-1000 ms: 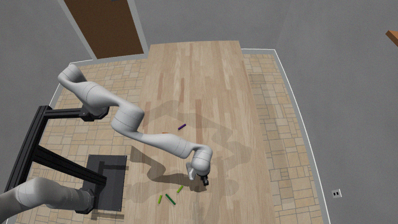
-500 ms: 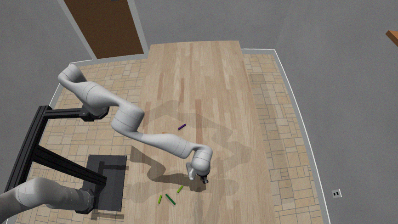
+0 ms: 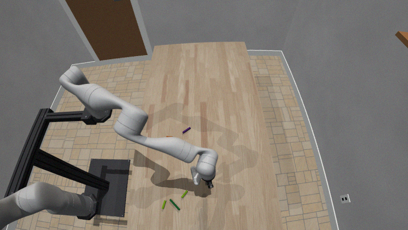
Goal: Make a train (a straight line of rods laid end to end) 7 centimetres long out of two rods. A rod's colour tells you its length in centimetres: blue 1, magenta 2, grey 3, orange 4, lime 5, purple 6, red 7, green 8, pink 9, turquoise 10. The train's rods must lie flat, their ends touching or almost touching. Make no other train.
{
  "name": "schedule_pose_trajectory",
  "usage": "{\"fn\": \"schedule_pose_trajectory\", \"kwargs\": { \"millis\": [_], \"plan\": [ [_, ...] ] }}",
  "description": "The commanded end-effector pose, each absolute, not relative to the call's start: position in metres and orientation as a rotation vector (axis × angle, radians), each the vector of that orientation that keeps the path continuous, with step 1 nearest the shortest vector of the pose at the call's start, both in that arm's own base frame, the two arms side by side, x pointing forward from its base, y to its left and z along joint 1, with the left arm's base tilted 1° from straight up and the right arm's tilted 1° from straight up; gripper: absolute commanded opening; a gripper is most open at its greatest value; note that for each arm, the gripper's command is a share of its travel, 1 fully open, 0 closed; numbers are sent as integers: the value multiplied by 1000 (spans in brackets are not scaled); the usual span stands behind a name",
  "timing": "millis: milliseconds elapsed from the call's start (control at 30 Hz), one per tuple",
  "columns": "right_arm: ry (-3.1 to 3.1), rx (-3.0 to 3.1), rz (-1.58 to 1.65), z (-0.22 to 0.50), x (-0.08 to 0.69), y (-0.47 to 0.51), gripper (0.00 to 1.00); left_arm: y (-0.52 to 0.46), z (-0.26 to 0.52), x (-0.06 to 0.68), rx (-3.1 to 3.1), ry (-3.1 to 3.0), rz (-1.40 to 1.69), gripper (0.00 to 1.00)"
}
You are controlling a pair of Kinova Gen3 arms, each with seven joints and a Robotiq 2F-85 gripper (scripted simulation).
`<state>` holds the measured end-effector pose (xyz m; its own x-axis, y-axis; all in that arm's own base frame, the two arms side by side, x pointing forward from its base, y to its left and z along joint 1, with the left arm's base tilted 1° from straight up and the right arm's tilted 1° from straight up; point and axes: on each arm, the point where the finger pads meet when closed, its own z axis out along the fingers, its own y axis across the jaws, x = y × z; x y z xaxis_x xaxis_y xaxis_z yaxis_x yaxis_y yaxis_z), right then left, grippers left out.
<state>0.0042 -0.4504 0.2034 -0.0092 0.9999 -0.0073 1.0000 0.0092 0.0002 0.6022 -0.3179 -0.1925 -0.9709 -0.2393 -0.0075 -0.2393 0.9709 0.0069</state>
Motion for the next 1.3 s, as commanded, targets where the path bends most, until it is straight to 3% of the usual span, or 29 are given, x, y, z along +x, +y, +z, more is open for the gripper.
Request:
{"fn": "schedule_pose_trajectory", "kwargs": {
  "millis": [0,1267],
  "plan": [
    [2227,2207,-9,204,4,-451,1000,-319,-191,603,-377,3110,10,317],
    [2227,2207,-9,204,4,-451,1000,-319,-215,604,-377,3110,10,317]
  ]
}}
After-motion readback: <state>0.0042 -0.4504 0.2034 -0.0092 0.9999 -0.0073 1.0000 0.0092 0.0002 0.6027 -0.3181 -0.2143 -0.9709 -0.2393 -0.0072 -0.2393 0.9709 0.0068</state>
